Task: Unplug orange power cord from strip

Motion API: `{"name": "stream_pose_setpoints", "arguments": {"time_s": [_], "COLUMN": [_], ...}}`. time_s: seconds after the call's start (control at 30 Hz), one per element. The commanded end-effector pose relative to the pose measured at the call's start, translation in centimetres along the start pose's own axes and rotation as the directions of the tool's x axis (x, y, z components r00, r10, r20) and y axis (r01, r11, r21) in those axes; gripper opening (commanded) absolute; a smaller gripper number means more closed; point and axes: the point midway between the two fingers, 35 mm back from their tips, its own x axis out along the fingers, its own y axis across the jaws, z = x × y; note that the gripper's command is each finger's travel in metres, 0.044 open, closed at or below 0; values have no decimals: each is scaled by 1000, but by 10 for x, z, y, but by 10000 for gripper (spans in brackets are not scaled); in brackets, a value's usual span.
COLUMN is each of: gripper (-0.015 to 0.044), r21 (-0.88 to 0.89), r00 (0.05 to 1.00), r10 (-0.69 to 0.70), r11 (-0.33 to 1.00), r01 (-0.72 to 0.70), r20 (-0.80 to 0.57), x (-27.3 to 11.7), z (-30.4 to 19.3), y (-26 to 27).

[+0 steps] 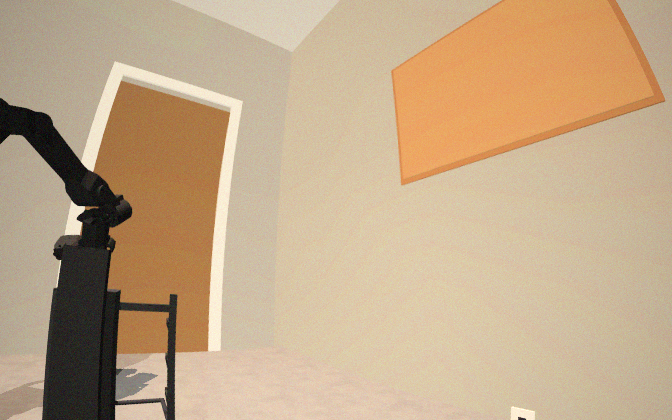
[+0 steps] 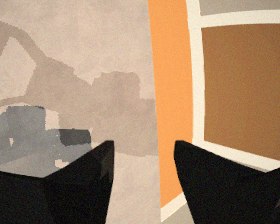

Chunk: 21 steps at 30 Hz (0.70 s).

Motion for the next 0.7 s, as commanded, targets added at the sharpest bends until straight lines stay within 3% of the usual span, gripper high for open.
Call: {"name": "stream_pose_setpoints", "arguments": {"time_s": [0.0,0.3,0.5,0.67], "gripper": [160,160,160,160], "r21": [275,760,946,994], "r00": [988,915,839,783], "r10": [111,353,516,613], "r11": [958,645,324,91], "r01": [-78,-84,-8,59], "r20": [-105,-198,-170,-103], "x": [-24,-78,-121,-152], "z": [-48,-102,-109,-97], "y": [52,166,245,297]}}
